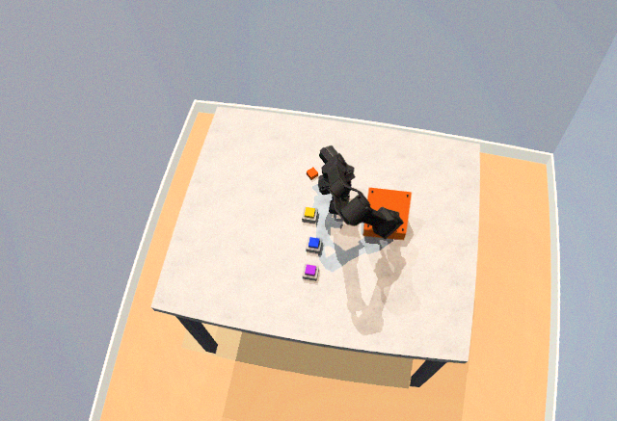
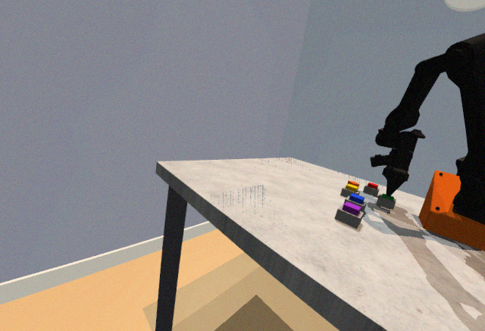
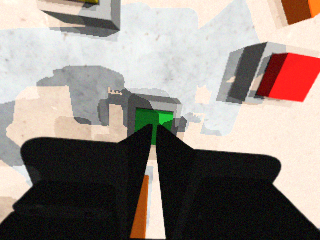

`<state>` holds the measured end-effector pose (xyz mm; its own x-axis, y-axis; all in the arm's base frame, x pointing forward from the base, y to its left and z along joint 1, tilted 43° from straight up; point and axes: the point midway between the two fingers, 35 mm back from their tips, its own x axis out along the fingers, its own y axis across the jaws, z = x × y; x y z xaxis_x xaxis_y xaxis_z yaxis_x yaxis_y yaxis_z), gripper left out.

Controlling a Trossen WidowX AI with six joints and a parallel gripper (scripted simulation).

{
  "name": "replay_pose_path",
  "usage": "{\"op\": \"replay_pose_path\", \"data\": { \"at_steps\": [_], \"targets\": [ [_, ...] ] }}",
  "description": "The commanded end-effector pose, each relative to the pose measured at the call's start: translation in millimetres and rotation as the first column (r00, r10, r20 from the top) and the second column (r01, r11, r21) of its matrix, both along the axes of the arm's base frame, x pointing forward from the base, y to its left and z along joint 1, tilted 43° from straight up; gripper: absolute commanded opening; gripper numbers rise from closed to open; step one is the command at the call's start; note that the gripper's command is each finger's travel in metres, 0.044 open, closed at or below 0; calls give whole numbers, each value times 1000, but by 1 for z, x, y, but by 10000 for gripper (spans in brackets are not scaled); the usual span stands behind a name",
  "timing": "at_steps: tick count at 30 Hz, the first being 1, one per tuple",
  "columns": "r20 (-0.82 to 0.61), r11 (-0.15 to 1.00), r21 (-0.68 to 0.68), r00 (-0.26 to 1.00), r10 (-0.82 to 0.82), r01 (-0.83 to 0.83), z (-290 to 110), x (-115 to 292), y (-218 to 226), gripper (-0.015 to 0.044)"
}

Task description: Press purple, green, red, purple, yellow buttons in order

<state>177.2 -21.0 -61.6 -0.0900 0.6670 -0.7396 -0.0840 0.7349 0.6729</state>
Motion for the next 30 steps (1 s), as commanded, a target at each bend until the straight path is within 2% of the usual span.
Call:
{"op": "replay_pose_path", "data": {
  "at_steps": [1,12,18,24,30],
  "targets": [
    [-5,1000,4,1000,-4,4,0,-1,1,20],
    [-6,1000,2,1000,-4,4,26,3,-23,20],
    [-7,1000,0,1000,-4,4,69,8,-63,20],
    [-6,1000,0,1000,-4,4,66,13,-68,20],
    [-2,1000,-5,1000,-4,4,29,54,-111,20]
  ]
}}
